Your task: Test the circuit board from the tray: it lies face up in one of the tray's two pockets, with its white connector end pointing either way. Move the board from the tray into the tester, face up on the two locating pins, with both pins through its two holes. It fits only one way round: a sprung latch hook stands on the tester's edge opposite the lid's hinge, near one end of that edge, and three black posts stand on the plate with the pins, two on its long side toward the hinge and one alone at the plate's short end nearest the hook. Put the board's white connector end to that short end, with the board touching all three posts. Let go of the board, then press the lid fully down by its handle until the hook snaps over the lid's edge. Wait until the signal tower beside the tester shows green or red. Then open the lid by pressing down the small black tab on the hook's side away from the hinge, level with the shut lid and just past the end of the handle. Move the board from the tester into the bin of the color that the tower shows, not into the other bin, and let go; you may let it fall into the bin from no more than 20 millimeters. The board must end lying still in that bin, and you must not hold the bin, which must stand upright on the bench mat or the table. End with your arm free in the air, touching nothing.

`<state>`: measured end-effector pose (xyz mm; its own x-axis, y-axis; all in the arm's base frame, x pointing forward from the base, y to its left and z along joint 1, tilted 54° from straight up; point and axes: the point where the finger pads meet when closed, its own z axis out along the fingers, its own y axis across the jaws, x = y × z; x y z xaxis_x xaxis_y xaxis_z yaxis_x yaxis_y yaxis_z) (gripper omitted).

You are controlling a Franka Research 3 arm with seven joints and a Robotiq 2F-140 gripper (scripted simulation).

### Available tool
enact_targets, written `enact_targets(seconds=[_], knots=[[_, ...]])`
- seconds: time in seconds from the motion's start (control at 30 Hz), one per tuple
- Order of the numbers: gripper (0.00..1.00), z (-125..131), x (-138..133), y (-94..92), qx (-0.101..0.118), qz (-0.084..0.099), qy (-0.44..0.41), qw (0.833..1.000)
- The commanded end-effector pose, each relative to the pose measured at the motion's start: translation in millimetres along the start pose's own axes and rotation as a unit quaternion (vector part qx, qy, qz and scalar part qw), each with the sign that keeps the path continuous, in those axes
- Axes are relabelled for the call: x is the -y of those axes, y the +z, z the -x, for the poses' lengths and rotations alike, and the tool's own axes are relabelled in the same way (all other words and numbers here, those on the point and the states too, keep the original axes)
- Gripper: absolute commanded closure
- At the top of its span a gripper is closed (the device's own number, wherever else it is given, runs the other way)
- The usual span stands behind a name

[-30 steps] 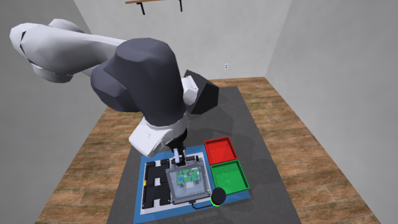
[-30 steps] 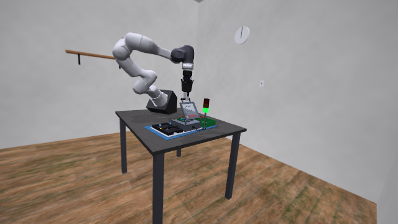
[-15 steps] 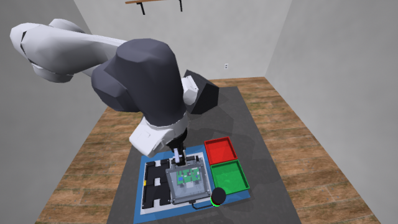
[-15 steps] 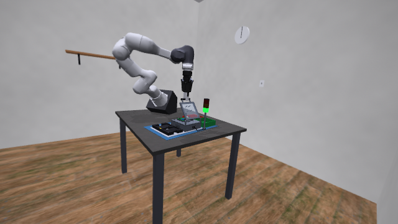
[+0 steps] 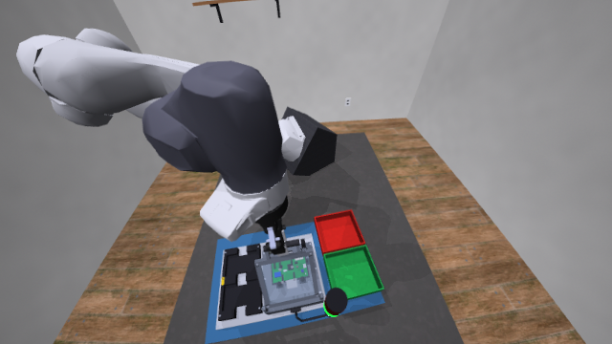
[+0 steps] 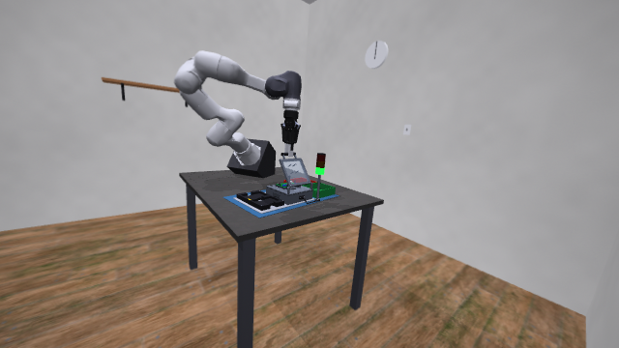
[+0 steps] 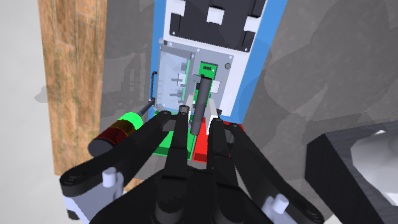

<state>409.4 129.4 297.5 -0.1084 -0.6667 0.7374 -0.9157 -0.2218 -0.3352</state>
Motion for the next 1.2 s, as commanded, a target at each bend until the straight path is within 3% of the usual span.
enact_targets(seconds=[0.0,0.47,0.5,1.17], knots=[[0.84,0.0,0.2,0.3,0.001,0.000,0.001,1.000],[0.84,0.0,0.2,0.3,0.001,0.000,0.001,1.000],[1.00,0.0,0.2,0.3,0.001,0.000,0.001,1.000],[1.00,0.0,0.2,0.3,0.001,0.000,0.001,1.000]])
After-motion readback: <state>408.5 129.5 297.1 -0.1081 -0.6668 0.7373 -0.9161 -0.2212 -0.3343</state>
